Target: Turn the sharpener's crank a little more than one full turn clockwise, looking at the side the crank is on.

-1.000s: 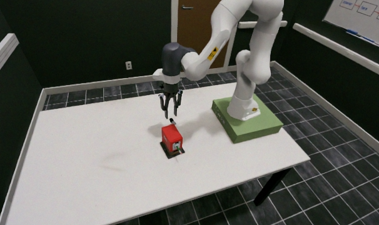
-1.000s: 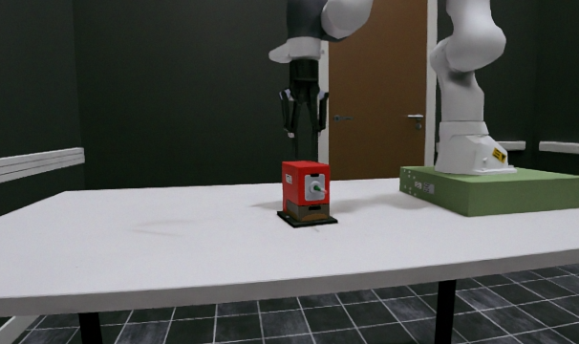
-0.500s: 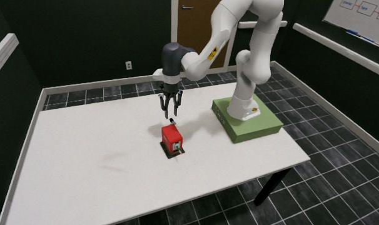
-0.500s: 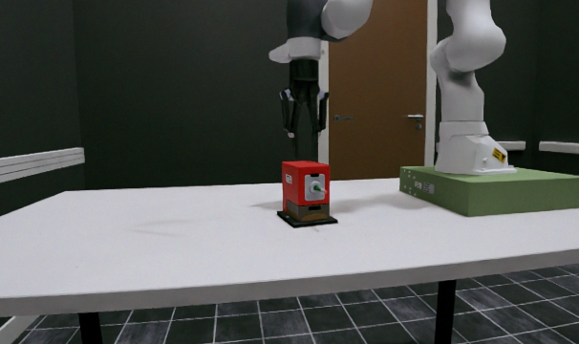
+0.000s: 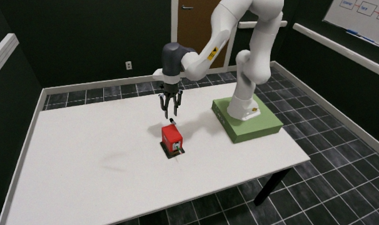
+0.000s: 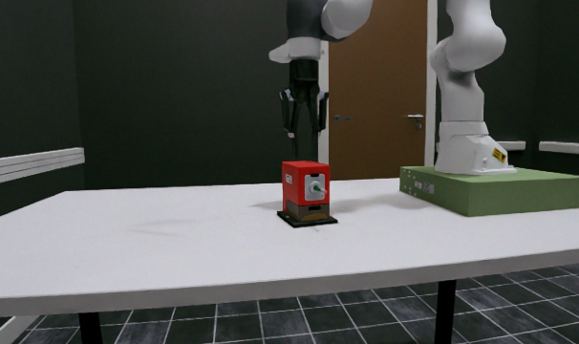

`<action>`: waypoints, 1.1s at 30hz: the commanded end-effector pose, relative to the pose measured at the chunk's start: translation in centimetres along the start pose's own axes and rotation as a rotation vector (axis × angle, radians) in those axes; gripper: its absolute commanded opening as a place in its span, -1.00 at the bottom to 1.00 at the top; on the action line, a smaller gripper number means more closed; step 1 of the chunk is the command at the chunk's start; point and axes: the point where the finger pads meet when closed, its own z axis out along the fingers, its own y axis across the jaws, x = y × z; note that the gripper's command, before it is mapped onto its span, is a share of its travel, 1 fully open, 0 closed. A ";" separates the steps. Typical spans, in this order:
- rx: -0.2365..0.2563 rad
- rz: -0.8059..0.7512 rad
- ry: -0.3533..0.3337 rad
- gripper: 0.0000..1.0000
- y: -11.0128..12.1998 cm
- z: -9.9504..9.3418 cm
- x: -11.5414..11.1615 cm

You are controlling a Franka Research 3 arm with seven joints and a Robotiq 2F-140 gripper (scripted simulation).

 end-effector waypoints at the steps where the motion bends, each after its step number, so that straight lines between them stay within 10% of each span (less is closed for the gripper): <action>1: 0.000 0.003 0.002 -0.23 0.0 0.1 0.2; 33: 0.000 0.003 0.002 -0.23 0.0 0.6 0.2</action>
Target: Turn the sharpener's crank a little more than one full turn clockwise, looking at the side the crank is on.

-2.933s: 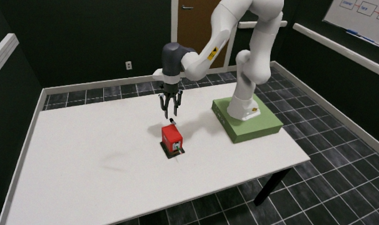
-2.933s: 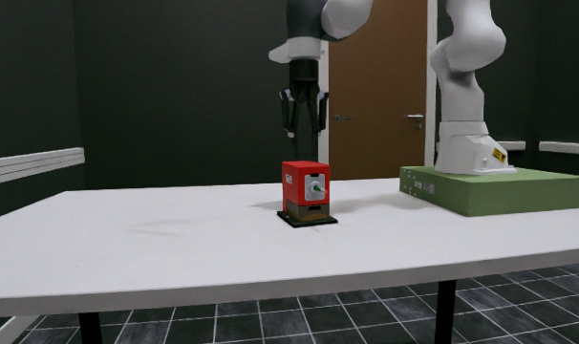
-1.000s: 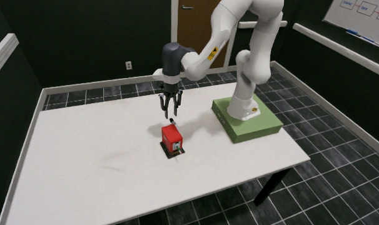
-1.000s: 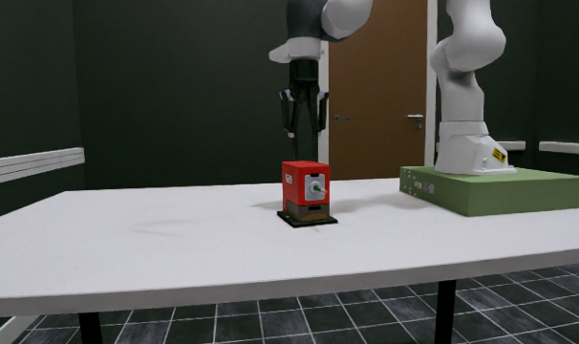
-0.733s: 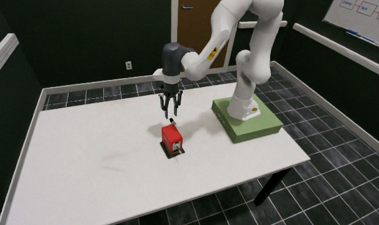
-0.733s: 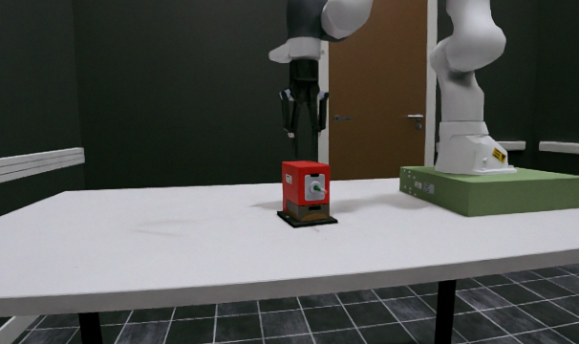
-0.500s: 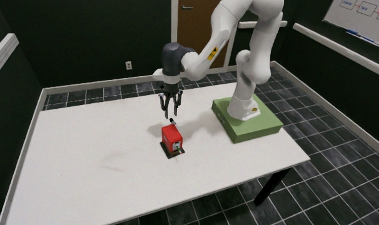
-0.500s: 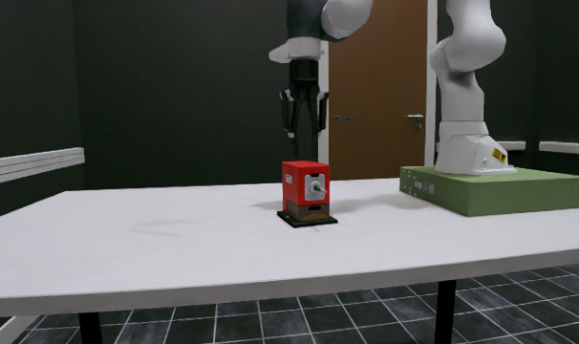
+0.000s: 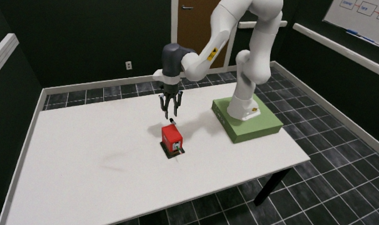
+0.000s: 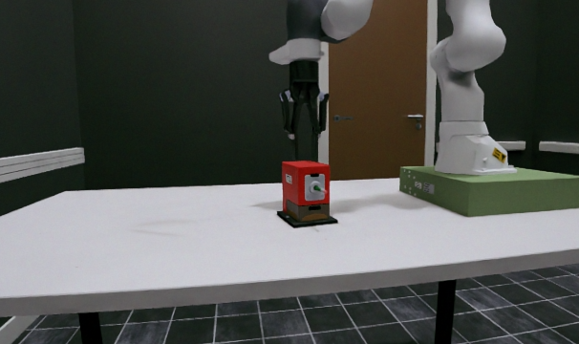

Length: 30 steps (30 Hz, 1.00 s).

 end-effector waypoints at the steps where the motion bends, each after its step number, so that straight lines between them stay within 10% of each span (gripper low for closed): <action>1: 0.001 0.003 0.002 -0.23 0.0 0.3 0.2; 30: 0.001 0.003 0.002 -0.23 0.0 3.2 0.2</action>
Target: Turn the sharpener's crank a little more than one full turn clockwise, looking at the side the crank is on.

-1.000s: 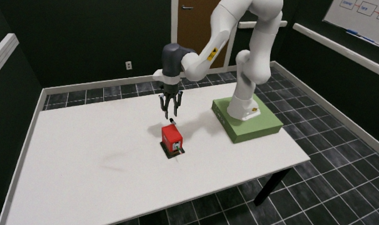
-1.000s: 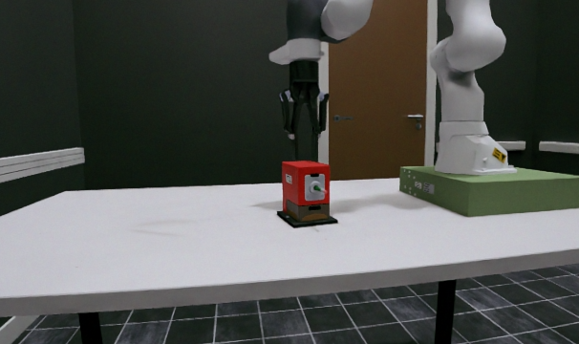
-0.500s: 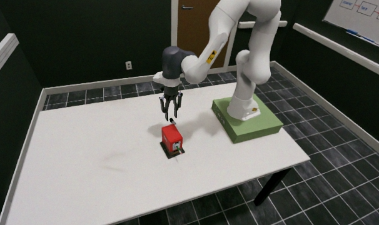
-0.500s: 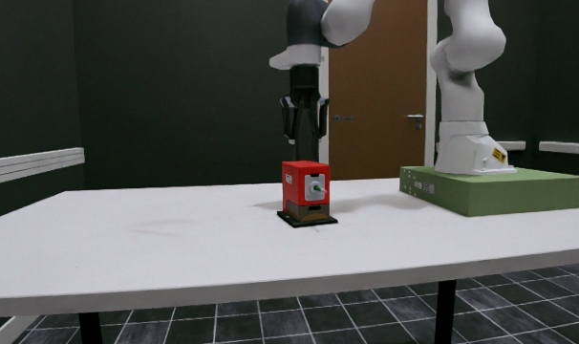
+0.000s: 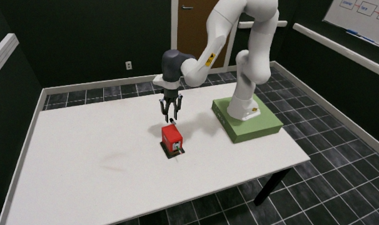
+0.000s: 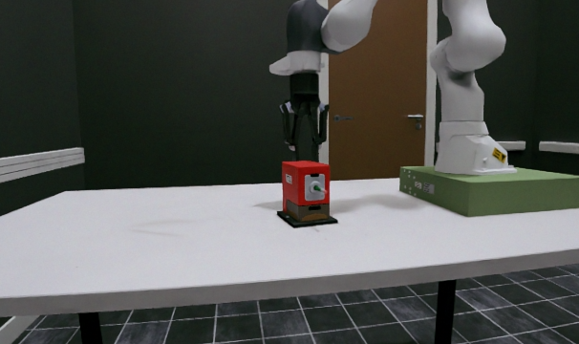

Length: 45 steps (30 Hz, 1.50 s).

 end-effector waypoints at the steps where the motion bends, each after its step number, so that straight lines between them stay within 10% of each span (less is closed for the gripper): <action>1: 0.005 0.006 0.003 -0.23 -0.1 0.4 0.2; 34: 0.005 0.006 0.003 -0.23 -0.1 0.9 0.2; 35: 0.005 0.006 0.003 -0.80 -0.1 0.9 0.2; 45: 0.005 0.006 0.003 -0.80 -0.1 0.9 0.2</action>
